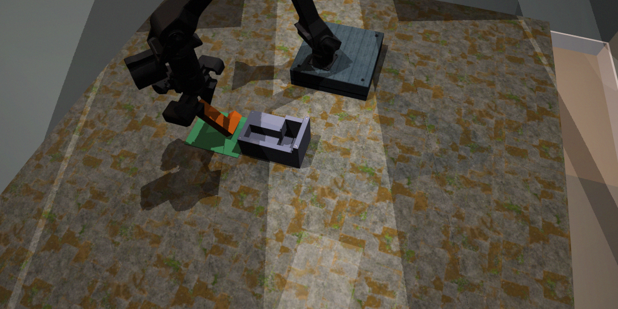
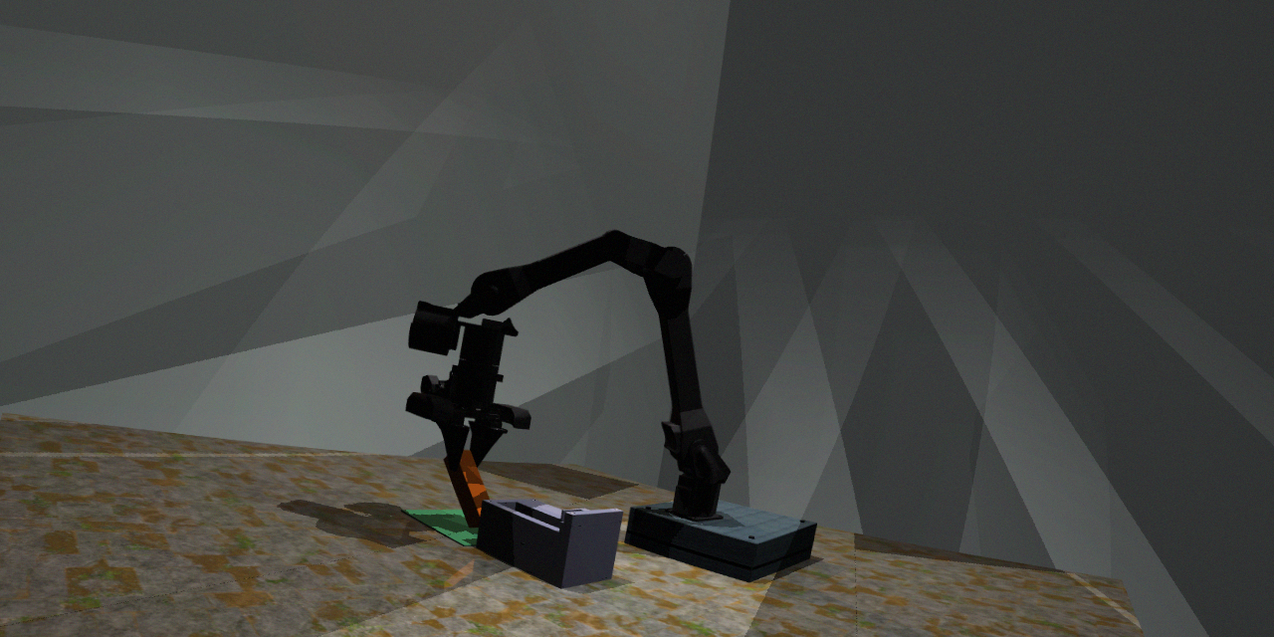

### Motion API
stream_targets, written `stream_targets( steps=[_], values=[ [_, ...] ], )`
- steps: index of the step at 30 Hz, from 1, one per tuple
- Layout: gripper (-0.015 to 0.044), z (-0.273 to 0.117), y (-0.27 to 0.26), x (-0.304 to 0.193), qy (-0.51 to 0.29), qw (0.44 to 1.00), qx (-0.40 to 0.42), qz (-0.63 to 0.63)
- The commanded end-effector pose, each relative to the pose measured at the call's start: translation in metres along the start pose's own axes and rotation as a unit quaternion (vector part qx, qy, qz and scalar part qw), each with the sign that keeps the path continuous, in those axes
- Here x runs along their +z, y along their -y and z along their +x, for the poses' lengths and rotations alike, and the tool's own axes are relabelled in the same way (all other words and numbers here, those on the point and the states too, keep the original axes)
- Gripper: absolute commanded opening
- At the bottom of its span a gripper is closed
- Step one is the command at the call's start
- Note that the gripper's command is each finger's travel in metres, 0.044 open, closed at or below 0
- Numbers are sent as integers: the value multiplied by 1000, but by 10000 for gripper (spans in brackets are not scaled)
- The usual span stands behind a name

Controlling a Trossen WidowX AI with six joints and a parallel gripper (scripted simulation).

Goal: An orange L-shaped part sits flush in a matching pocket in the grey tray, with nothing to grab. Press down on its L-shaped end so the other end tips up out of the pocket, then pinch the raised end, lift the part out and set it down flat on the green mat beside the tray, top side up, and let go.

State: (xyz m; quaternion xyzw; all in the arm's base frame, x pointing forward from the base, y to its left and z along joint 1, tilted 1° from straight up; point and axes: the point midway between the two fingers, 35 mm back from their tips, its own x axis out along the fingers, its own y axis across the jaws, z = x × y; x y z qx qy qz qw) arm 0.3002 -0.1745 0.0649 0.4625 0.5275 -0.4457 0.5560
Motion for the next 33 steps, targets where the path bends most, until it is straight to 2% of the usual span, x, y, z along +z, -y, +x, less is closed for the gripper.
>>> stream_targets(
  steps=[1, 15, 25, 30, 33],
  values=[
    [0, 5, 0, -1, -3, 1000, 0, 0],
    [0, 4, 0, 0, -1, 1000, -2, 0],
    [262, 2, 0, 0, -1, 1000, -2, 0],
    [394, -41, -3, 2, -2, 1000, -1, 0],
    [400, -75, -1, 1, -3, 1000, 0, 0]
  ],
)
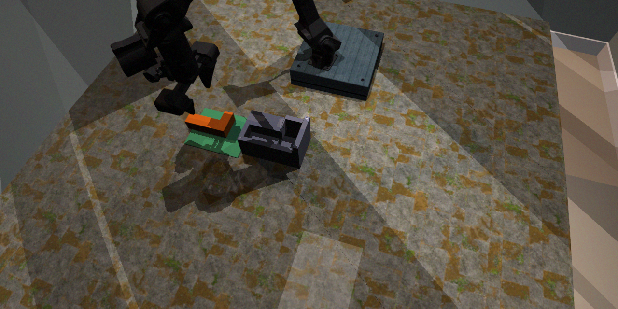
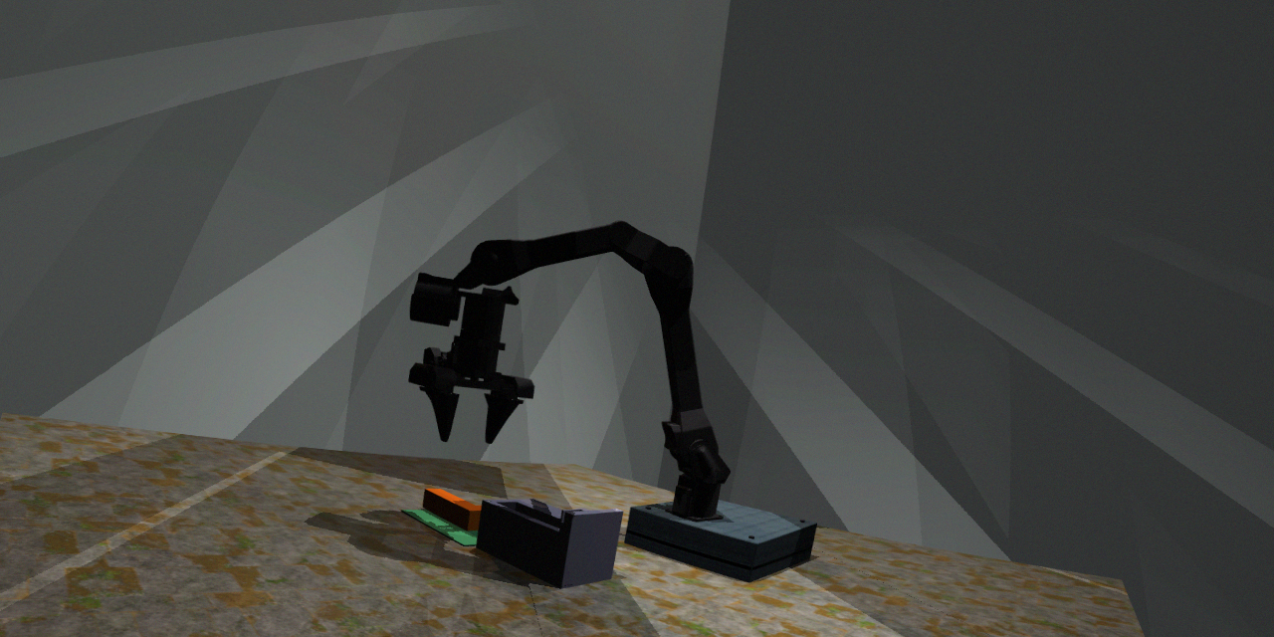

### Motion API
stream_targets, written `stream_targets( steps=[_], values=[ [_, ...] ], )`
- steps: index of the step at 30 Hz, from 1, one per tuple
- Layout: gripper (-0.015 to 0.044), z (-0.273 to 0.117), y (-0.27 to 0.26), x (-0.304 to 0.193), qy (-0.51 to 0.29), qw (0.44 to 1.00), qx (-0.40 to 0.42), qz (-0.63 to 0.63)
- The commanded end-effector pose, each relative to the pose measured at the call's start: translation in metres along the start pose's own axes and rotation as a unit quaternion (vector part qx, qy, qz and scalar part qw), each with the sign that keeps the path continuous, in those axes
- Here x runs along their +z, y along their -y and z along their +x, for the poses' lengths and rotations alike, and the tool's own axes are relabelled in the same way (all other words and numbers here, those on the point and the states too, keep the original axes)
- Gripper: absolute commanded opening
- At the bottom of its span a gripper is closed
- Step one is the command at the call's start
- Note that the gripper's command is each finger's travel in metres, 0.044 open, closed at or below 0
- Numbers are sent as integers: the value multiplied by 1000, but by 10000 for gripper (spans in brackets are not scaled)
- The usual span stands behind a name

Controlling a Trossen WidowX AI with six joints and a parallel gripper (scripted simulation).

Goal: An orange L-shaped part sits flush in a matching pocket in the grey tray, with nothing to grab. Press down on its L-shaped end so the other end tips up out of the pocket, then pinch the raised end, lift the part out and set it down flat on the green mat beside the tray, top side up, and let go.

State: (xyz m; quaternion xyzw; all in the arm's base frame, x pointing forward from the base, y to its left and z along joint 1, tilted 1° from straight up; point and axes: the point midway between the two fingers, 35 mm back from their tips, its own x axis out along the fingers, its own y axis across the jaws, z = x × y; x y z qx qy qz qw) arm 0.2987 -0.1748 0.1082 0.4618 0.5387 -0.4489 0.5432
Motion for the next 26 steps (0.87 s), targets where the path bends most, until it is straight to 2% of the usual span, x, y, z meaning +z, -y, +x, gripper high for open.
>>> stream_targets(
  steps=[1, 26],
  values=[
    [400, -38, 1, -1, 9, 1000, 13, -2],
    [400, -35, -1, 1, 13, 1000, 16, 0]
  ],
)
